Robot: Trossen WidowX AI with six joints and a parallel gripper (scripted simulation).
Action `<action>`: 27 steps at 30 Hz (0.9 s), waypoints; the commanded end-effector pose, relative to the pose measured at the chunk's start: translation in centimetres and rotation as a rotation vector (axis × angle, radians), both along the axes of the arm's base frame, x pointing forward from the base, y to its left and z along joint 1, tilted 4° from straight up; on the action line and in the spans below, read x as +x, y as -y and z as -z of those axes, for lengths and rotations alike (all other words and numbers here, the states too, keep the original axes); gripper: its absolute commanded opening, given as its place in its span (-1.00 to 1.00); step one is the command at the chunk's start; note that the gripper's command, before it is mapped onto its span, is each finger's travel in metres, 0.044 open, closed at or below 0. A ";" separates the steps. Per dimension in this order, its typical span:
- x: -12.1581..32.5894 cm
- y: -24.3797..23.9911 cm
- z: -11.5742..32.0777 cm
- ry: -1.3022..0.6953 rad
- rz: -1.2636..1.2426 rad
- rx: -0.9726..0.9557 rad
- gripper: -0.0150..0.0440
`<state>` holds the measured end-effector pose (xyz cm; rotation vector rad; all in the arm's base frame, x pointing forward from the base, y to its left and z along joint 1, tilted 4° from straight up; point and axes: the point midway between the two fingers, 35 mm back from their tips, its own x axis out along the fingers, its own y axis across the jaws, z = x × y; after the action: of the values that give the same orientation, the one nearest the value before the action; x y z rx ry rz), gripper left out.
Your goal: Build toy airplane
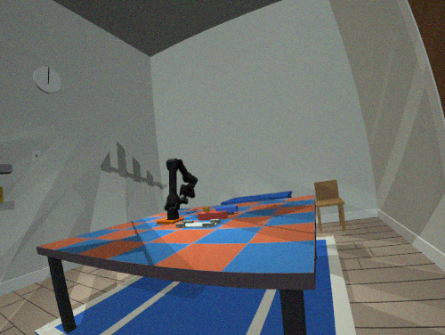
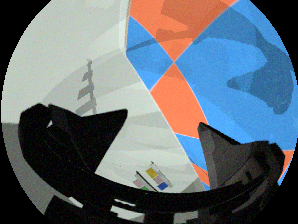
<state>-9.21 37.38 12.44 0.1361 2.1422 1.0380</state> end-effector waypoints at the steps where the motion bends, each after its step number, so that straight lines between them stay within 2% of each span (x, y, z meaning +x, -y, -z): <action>1: 6.7 -1.3 0.3 0.096 0.092 0.072 1.00; 7: 18.0 -0.5 0.3 0.260 0.242 0.140 1.00; 13: 28.5 3.6 0.3 0.434 0.372 0.156 1.00; 20: 38.5 11.9 0.2 0.630 0.492 0.114 1.00; 27: 45.4 23.2 -0.1 0.807 0.602 0.018 1.00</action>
<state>33.91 18.99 12.62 0.3129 1.2843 0.6758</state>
